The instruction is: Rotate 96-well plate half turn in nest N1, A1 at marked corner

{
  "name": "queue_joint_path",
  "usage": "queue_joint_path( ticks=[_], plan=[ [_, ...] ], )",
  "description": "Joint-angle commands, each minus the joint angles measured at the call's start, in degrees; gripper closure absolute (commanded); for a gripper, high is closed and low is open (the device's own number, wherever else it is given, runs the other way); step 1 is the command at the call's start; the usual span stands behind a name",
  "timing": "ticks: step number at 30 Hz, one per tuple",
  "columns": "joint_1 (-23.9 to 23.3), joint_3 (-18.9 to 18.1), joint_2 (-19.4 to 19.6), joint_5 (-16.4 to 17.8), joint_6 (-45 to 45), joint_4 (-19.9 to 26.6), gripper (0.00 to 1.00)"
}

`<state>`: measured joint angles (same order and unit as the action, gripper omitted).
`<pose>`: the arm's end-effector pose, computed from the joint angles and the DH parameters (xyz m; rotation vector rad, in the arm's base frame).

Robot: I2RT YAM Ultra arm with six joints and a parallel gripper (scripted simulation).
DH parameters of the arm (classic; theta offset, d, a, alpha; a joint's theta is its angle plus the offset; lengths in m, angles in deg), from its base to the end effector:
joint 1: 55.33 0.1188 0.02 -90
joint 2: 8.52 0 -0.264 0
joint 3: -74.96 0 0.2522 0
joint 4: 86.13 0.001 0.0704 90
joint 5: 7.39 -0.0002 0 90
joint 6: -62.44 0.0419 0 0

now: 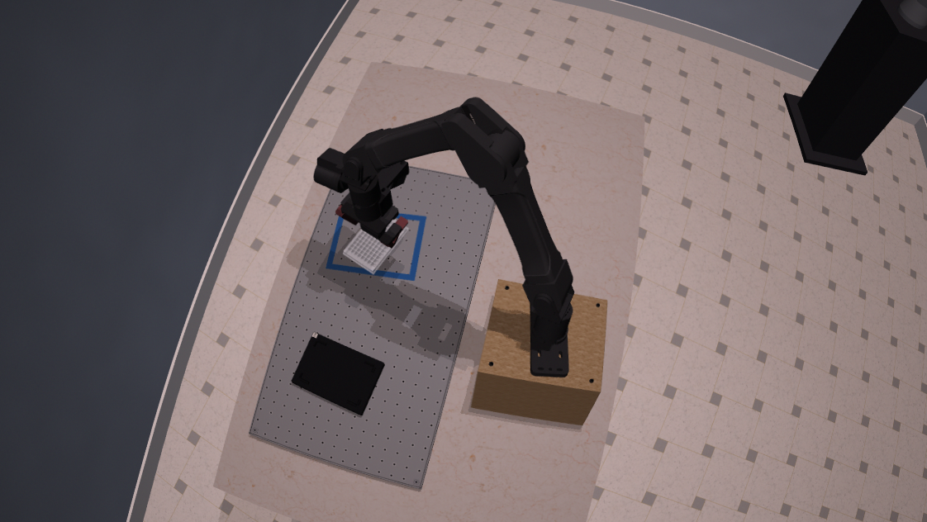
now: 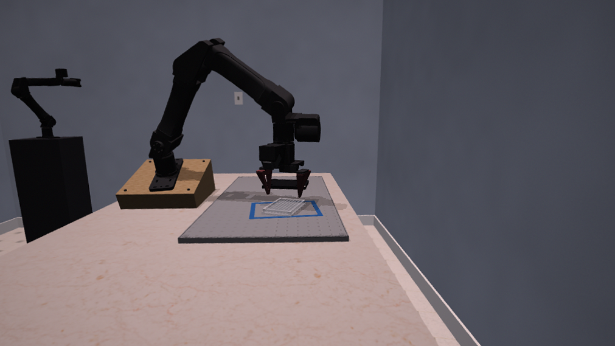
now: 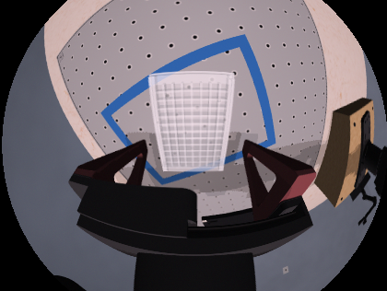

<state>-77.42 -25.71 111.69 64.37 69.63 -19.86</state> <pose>0.3646 -0.1610 0.1527 2.4891 1.4384 -0.3018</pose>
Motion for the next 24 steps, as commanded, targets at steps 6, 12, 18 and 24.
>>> queue_joint_path(
  ticks=[6,12,18,24],
  plan=[
    [-0.47,1.95,1.39,-0.16,-1.21,-3.27,0.00],
    [-1.30,2.82,2.08,-0.16,-1.68,-5.20,0.00],
    [-0.64,3.36,2.95,-0.10,-1.99,-6.48,0.00],
    [-1.90,4.08,3.40,-0.09,-2.46,-8.36,0.00]
  ],
)
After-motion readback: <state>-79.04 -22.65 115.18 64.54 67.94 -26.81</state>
